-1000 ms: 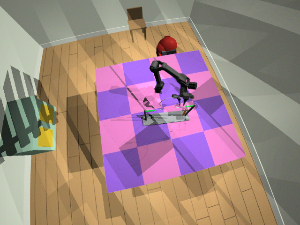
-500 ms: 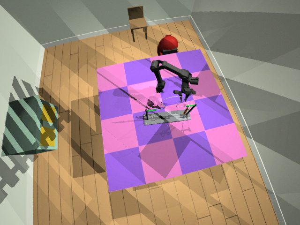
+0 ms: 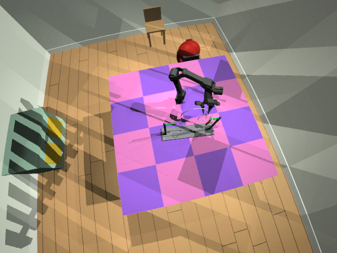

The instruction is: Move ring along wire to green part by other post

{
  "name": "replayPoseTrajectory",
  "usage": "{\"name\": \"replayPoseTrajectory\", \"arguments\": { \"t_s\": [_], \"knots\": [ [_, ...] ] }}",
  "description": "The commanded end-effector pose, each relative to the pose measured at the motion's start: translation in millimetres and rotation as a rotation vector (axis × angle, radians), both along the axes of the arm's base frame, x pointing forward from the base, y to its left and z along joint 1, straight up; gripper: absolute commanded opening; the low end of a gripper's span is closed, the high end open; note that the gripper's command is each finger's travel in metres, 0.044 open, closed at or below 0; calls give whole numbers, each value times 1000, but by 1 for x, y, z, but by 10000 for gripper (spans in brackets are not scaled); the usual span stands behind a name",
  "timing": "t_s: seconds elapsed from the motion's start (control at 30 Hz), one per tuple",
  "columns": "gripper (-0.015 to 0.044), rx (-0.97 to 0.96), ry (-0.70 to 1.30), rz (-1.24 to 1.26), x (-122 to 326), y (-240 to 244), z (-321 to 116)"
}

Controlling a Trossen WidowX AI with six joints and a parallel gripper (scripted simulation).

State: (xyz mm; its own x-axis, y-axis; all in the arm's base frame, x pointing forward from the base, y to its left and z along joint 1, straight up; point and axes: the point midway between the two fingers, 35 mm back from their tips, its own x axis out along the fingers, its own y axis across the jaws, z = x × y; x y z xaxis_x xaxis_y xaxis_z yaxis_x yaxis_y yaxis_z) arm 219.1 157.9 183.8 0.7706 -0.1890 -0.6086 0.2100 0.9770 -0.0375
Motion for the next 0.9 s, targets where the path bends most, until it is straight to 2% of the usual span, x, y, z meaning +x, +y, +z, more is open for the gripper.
{"name": "replayPoseTrajectory", "arguments": {
  "t_s": [0.0, 0.1, 0.27, 0.87],
  "knots": [
    [239, 2, 2, 1, -13, 5, 10],
    [317, 0, -2, 2, -35, 8, 28],
    [440, 0, -3, 2, -37, 8, 30],
    [440, 0, -3, 2, -37, 8, 30]
  ]
}}
